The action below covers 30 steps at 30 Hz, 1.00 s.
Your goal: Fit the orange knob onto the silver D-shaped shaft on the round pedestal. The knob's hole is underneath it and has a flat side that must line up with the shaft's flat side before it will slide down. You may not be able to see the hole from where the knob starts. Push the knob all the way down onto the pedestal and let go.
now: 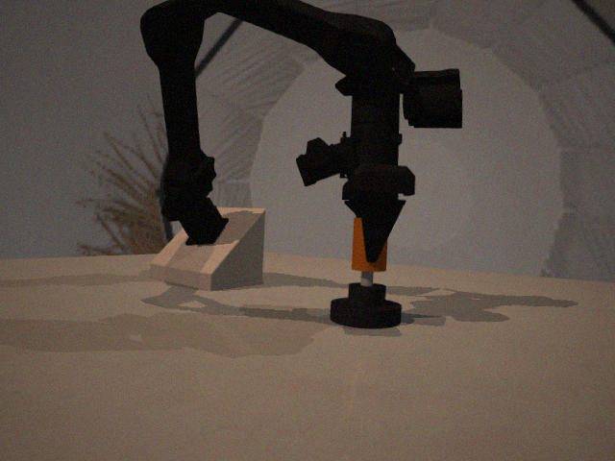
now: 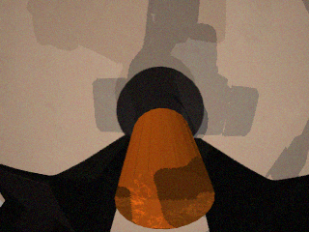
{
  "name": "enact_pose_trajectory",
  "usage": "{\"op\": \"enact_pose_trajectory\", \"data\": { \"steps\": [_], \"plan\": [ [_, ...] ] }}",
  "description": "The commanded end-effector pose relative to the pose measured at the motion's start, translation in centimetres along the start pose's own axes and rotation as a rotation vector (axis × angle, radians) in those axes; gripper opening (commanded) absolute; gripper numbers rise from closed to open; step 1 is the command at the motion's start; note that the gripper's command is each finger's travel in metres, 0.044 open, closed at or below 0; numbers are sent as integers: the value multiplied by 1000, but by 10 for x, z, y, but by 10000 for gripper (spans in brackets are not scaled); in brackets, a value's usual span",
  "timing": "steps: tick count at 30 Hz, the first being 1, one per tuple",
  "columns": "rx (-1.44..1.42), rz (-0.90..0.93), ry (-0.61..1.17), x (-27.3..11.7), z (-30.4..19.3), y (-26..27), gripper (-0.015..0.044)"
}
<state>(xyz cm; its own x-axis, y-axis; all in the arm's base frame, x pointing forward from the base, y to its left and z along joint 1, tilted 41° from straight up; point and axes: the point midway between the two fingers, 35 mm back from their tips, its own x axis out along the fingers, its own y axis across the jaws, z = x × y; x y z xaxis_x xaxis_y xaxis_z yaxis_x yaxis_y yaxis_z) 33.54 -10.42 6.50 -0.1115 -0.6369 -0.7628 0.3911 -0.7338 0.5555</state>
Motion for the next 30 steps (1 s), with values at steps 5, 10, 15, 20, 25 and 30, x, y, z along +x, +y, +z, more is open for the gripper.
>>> {"op": "enact_pose_trajectory", "data": {
  "steps": [5, 10, 15, 20, 25, 30],
  "plan": [
    [5, 2, -1, -3, 2, 0, 0],
    [32, 2, -1, -4, 2, 0, 0],
    [57, 2, 0, -3, 0, 2, 0],
    [57, 2, 0, -1, 0, 1, 0],
    [57, 2, 0, 0, 0, 0, 0],
    [57, 2, -1, 1, 1, -1, 0]
  ]
}}
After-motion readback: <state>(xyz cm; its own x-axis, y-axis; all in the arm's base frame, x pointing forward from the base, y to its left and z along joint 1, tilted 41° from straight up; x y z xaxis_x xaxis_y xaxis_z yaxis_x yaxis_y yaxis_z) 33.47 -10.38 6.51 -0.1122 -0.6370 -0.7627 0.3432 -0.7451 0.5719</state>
